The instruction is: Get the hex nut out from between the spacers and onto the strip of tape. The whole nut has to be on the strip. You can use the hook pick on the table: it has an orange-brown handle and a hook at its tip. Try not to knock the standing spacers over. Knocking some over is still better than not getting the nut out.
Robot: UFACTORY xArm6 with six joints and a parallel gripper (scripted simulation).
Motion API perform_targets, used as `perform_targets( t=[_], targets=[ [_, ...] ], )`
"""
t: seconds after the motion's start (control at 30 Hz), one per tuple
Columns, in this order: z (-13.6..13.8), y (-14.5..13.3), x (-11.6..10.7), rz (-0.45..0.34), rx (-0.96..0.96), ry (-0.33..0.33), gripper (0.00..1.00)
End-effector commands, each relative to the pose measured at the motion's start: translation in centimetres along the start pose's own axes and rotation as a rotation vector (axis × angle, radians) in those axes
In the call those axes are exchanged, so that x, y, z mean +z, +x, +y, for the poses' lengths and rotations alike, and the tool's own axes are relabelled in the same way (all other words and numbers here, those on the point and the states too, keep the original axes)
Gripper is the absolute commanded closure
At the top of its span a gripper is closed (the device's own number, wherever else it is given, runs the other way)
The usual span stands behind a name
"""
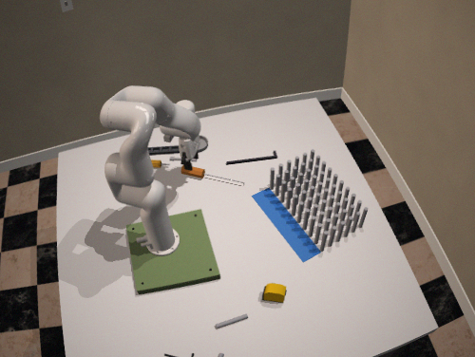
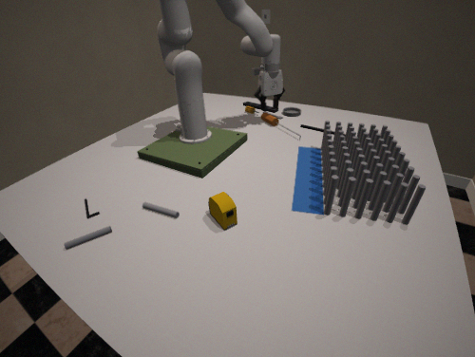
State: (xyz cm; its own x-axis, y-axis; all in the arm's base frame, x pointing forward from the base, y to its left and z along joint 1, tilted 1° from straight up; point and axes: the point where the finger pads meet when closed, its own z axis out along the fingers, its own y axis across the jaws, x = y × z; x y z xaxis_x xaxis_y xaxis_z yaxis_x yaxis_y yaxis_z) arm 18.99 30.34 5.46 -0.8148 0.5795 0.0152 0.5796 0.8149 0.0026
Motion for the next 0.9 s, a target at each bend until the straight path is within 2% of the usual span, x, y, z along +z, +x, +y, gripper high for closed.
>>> perform_targets(
  t=[0.0,0.63,0.87],
  targets=[
    [0.1,0.0,-0.1,0.0,0.0,-0.004,0.35],
    [0.1,0.0,1.2,0.0,0.0,-0.004,0.35],
    [0.1,0.0,2.4,0.0,0.0,-0.004,0.35]
  ],
)
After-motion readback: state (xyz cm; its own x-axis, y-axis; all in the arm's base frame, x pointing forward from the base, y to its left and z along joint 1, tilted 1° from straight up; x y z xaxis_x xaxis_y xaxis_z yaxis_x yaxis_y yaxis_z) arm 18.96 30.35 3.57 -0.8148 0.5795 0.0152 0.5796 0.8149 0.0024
